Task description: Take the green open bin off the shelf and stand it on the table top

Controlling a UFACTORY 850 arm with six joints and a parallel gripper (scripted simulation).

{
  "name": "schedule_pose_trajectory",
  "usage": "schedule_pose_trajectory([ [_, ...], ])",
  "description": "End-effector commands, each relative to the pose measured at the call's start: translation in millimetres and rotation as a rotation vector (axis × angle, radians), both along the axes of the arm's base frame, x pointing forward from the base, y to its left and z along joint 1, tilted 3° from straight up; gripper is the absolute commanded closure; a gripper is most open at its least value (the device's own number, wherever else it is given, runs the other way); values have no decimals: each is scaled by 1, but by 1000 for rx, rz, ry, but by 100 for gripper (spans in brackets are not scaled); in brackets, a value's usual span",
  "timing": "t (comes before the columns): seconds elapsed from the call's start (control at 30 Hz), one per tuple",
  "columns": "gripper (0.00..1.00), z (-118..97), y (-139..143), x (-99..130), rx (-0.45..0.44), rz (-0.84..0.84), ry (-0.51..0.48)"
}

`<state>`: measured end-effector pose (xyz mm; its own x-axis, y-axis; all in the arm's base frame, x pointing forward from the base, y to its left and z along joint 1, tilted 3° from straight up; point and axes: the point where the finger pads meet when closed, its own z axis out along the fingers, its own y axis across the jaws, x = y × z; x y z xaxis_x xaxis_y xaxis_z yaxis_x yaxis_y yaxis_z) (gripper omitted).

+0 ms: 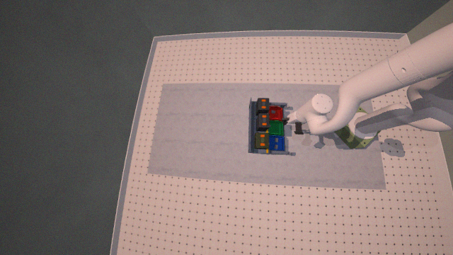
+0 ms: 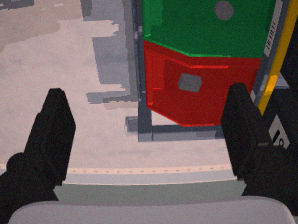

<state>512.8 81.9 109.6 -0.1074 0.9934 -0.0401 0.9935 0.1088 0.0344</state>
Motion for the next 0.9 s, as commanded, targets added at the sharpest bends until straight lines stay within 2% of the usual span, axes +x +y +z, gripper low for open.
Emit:
schedule_pose_trajectory([
  [0.0, 0, 2, 0, 1, 0, 0, -2],
  [0.87, 0, 5, 0, 1, 0, 0, -2],
])
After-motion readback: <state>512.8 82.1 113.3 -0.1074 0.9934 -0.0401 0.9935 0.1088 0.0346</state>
